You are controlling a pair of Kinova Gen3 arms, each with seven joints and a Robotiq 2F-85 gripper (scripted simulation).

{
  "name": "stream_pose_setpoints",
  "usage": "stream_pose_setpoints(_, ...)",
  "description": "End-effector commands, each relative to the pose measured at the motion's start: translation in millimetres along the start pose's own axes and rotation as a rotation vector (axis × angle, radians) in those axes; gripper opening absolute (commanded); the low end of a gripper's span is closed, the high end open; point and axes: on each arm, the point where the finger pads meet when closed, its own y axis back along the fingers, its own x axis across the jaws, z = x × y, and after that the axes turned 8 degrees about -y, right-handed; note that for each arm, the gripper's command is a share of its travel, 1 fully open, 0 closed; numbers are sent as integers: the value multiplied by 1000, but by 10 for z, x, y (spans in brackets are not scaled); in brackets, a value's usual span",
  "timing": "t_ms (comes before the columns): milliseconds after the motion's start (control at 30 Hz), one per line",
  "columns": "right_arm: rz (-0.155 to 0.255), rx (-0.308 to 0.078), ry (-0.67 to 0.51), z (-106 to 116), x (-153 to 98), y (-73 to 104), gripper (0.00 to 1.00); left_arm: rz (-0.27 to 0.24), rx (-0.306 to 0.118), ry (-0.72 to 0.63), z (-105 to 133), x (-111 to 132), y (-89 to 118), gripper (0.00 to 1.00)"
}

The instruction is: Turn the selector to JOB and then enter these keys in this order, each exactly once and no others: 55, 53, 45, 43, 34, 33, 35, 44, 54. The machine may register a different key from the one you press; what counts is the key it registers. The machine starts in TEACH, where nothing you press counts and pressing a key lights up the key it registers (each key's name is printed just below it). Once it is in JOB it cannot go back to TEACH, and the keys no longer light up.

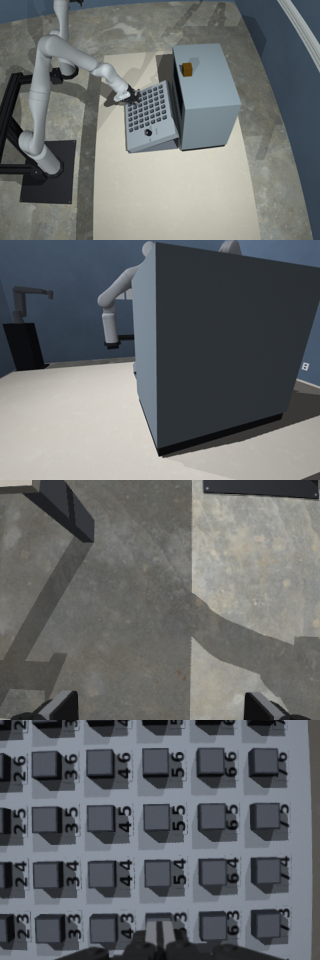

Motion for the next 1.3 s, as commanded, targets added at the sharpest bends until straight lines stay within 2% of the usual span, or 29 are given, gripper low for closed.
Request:
stream_pose_setpoints(0, -1, -2, -1, 6, -8, 57, 99, 0, -2, 0, 3, 1, 7, 1000)
stream_pose_setpoints(367, -1, -2, -1, 5, -8, 136, 99, 0, -2, 0, 3, 1, 7, 1000)
stream_pose_setpoints(1267, -1, -2, -1, 5, -8, 140, 99, 0, -2, 0, 3, 1, 7, 1000)
